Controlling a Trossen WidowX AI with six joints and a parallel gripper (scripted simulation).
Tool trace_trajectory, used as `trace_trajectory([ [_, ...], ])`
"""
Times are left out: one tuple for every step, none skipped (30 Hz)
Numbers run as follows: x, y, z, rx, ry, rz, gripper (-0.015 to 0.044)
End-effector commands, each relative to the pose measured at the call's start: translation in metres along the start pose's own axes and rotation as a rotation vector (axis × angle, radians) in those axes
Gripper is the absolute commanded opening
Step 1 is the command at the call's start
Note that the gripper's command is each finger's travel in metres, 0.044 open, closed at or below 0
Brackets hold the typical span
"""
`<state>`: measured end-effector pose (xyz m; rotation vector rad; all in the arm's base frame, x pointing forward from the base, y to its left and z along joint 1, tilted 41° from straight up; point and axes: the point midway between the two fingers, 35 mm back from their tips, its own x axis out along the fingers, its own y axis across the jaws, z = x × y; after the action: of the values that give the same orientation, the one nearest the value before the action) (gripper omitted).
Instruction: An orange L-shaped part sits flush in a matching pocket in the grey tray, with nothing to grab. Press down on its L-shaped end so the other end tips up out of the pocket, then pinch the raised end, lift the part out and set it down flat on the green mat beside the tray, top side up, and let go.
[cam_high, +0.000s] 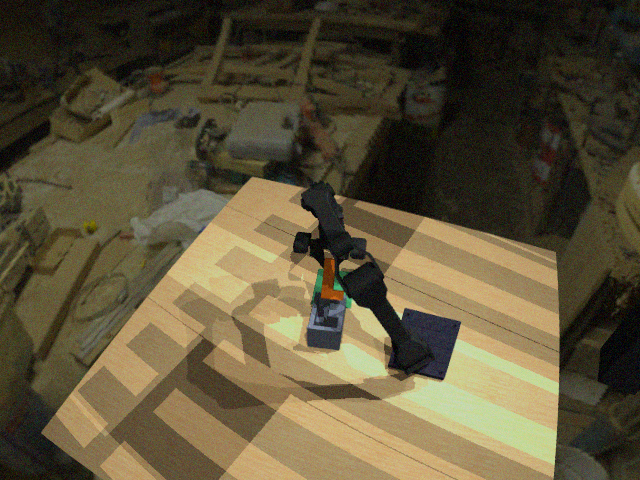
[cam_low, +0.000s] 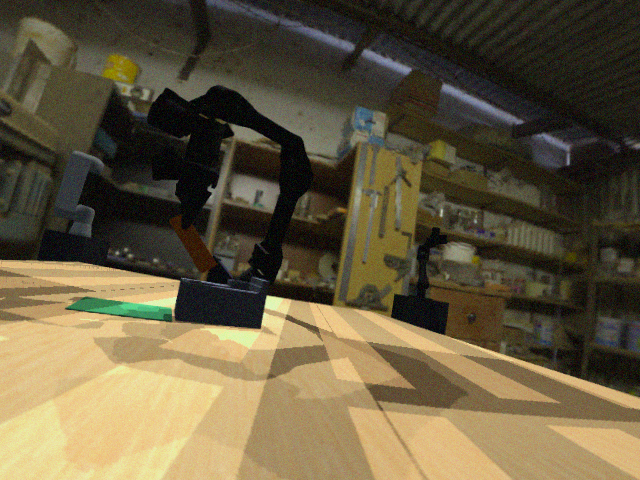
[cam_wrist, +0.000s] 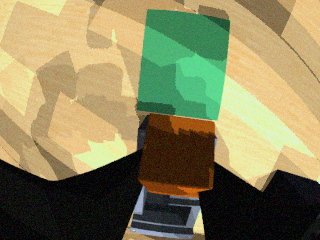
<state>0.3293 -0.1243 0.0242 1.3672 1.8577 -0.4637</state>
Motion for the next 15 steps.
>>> trace_trajectory([
  [-0.003, -0.001, 0.016, -0.006, -0.009, 0.001, 0.0000],
  [-0.003, -0.001, 0.020, -0.006, -0.009, 0.001, 0.0000],
  [-0.003, -0.002, 0.024, -0.006, -0.010, 0.001, 0.0000],
  [-0.003, -0.002, 0.028, -0.006, -0.010, 0.001, 0.0000],
  [-0.003, -0.002, 0.031, -0.006, -0.010, 0.001, 0.0000],
  [-0.003, -0.002, 0.035, -0.006, -0.010, 0.001, 0.0000],
  [-0.004, -0.003, 0.038, -0.007, -0.011, 0.001, 0.0000],
  [-0.004, -0.003, 0.042, -0.007, -0.011, 0.001, 0.0000],
  [-0.004, -0.003, 0.045, -0.006, -0.011, 0.001, 0.0000],
  [-0.004, -0.003, 0.049, -0.006, -0.012, 0.002, 0.0000],
  [-0.004, -0.004, 0.052, -0.006, -0.013, 0.002, 0.0000],
  [-0.004, -0.004, 0.056, -0.006, -0.015, 0.003, 0.0000],
  [-0.004, -0.004, 0.059, -0.006, -0.017, 0.004, 0.0000],
  [-0.004, -0.005, 0.063, -0.006, -0.019, 0.005, 0.0000],
  [-0.004, -0.005, 0.066, -0.006, -0.022, 0.007, 0.0000],
])
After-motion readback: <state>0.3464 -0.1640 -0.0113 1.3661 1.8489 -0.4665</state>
